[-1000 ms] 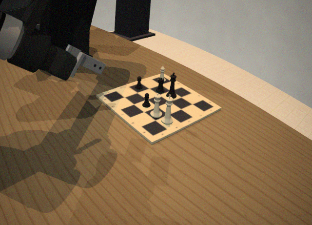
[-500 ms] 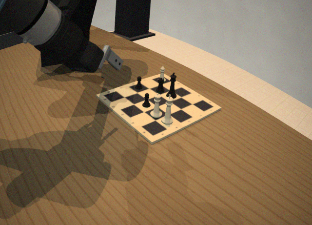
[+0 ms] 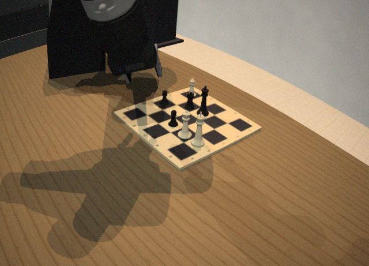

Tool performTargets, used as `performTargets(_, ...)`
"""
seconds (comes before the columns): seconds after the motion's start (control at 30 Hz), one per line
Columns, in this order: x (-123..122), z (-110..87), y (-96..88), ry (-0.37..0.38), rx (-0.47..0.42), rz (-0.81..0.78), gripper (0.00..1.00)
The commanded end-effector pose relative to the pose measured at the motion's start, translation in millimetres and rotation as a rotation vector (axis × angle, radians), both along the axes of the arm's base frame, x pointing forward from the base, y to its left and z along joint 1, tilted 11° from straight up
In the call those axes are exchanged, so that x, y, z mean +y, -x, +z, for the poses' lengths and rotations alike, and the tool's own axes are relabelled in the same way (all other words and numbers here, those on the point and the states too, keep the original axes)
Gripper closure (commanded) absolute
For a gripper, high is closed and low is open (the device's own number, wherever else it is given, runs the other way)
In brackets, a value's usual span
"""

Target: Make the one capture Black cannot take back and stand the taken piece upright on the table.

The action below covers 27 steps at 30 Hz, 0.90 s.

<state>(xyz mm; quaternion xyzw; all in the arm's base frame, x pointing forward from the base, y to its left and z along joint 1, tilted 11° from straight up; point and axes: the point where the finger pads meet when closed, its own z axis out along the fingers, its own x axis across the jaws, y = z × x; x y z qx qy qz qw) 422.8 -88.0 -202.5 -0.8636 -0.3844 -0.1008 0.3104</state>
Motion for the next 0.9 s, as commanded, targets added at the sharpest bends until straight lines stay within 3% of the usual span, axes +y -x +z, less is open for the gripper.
performTargets(0.0, 10.6, 2.2, -2.6, 0.117, -0.122, 0.151, 0.0)
performTargets(0.53, 39.0, 30.1, -18.6, 0.376, -0.389, 0.575, 0.0)
performTargets(0.87, 50.4, 46.5, -25.2, 0.47, -0.482, 0.727, 0.0)
